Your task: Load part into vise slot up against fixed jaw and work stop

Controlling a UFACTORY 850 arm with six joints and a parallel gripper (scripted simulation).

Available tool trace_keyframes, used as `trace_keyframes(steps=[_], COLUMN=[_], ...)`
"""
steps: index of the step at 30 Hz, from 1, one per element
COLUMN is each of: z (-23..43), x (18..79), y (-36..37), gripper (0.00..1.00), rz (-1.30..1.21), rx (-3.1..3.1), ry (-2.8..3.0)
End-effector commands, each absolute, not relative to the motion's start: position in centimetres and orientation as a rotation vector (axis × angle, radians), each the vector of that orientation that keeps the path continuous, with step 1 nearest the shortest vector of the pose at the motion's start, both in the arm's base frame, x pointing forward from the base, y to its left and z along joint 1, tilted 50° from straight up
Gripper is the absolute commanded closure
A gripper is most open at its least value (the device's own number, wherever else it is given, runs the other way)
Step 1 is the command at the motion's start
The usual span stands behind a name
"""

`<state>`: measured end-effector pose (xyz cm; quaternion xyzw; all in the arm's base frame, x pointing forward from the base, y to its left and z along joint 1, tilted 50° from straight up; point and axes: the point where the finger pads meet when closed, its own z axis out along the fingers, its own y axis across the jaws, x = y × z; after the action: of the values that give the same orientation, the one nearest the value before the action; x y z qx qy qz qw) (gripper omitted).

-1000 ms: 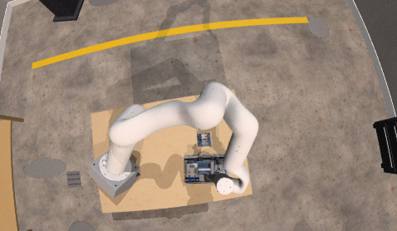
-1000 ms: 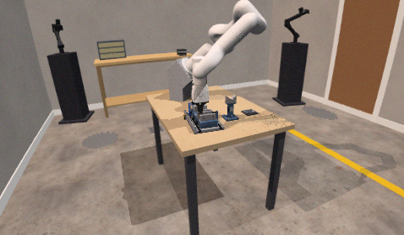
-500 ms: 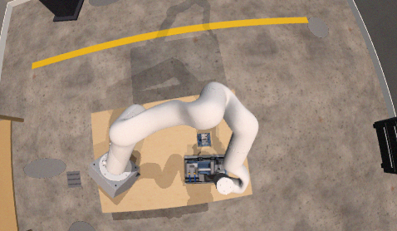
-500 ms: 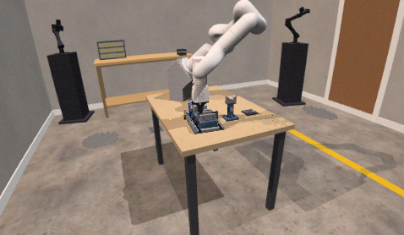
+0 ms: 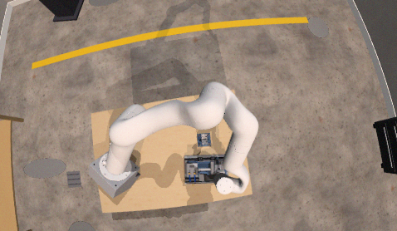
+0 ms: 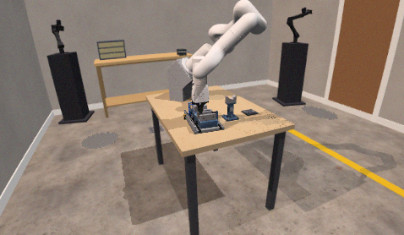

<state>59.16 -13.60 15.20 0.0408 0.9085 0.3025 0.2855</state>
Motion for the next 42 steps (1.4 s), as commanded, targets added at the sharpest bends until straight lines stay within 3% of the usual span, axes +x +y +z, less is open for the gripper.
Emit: trace_keyframes(steps=[1, 42], z=[15.4, 13.9], x=[59.2, 59.5], y=[-13.4, -15.6], gripper=[1.00, 1.00], rz=[0.820, 0.820], rx=[0.105, 0.105], ry=[2.421, 2.421])
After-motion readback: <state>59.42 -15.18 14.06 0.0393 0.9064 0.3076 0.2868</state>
